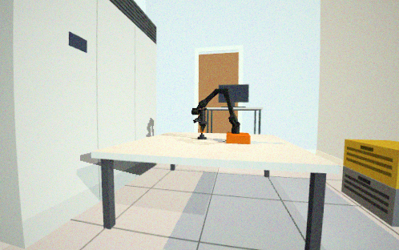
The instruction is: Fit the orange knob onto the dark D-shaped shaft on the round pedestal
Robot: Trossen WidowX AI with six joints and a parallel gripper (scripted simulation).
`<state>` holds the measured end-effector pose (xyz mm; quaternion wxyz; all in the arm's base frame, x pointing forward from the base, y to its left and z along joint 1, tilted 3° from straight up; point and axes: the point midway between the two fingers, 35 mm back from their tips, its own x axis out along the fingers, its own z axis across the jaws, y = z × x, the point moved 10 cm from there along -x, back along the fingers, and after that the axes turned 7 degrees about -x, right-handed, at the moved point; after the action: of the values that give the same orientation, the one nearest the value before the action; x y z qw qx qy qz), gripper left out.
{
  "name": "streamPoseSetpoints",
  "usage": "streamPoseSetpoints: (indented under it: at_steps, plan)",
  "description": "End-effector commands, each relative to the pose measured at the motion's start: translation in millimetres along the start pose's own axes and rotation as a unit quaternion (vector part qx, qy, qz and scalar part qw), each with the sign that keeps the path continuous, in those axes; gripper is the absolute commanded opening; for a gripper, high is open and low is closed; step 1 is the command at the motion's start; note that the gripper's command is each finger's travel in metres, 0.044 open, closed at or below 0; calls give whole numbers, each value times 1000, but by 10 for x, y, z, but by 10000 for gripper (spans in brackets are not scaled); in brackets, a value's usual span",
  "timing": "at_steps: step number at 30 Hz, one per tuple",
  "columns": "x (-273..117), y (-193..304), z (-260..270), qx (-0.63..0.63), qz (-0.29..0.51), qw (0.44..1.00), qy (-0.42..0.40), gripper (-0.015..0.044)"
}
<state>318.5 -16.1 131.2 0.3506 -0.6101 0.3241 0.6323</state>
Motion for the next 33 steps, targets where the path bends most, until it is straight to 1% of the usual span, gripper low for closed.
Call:
streamPoseSetpoints:
  at_steps: [1,22,28,33]
  plan:
    - [-28,-34,-23,-3,-2,1000,4,0]
    - [10,-38,-24,-3,-2,1000,4,0]
    - [-41,-21,-13,-3,-2,1000,4,0]
    - [-44,-8,-5,-66,-2,998,4,0]
